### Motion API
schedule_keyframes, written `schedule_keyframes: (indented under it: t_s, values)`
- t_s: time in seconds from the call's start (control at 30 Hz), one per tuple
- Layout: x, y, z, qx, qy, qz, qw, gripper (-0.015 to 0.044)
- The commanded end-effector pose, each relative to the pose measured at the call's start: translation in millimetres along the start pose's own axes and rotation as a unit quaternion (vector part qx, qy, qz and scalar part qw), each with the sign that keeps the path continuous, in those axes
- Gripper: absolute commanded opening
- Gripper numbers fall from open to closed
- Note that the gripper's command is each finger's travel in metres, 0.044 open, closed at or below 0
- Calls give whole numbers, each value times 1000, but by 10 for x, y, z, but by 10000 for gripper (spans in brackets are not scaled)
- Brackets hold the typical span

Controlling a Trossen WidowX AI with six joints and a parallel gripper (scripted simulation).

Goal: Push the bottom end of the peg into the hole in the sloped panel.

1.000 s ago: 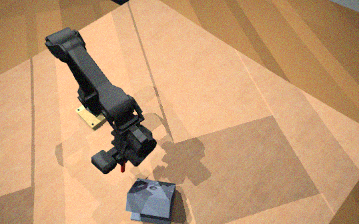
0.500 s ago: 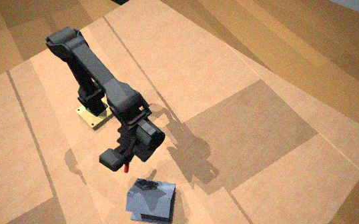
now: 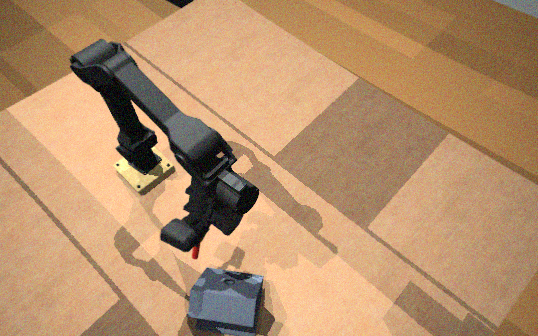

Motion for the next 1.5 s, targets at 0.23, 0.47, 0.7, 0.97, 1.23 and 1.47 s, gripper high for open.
schedule_keyframes:
  t_s: [0.23, 0.47, 0.7, 0.97, 1.23, 1.47]
  values:
    - [114, -32, 60, -17, 26, 39, 999, 0]
    - [193, -50, 100, -28, 42, 62, 997, 0]
    - [273, -65, 141, -38, 59, 85, 994, 0]
    - [365, -79, 190, -50, 78, 110, 990, 0]
    - [457, -89, 240, -63, 96, 135, 984, 0]
    - [538, -94, 286, -73, 113, 156, 979, 0]
Point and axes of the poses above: the point midway between the two fingers, 35 mm back from their tips, its own z axis back along the fingers, its own x axis across the jaws, y = z × x, the point moved 10 cm from there along z, back along the fingers, and after that the axes turned 11 degrees about -z, right-handed, at the moved point
